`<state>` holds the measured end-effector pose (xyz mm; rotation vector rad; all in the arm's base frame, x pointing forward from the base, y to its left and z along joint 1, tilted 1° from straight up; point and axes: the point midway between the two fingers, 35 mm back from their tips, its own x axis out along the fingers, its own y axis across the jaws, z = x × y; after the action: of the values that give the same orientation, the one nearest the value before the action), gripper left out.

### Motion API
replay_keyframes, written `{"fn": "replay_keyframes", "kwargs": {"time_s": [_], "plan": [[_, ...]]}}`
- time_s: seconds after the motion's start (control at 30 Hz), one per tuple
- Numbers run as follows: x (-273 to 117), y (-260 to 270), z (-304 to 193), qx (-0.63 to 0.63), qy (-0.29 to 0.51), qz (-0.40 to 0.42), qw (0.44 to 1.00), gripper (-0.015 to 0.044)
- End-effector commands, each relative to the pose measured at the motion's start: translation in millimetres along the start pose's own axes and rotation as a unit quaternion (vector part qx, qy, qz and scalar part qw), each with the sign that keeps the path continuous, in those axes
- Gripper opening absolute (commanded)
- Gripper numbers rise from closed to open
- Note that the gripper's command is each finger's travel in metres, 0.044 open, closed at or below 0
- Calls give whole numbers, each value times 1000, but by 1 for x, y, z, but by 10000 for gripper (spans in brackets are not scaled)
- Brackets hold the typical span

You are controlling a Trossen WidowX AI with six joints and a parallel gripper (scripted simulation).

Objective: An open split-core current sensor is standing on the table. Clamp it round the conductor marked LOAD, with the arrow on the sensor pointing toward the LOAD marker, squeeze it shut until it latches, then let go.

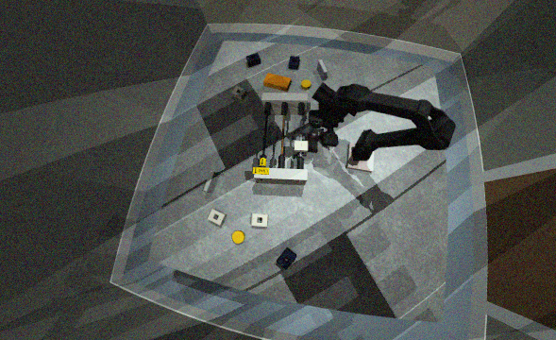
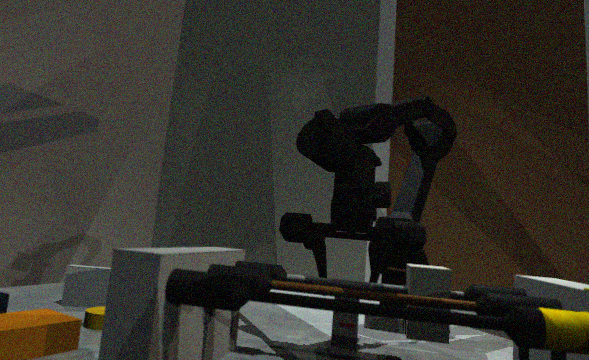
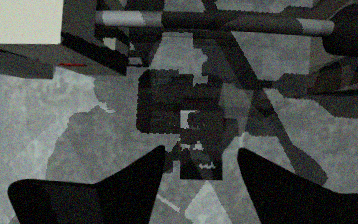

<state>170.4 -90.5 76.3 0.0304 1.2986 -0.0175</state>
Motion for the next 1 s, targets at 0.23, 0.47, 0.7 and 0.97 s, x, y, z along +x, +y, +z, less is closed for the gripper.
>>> {"fn": "replay_keyframes", "kwargs": {"time_s": [0.23, 0.47, 0.7, 0.97], "plan": [[-56, 1, -5, -1, -3, 0, 1000, 286], [-56, 0, -1, 109, 15, 1, 994, 320], [-55, 0, 12, 404, 62, -21, 912, 320], [-51, 1, 28, 681, 88, -82, 722, 320]]}}
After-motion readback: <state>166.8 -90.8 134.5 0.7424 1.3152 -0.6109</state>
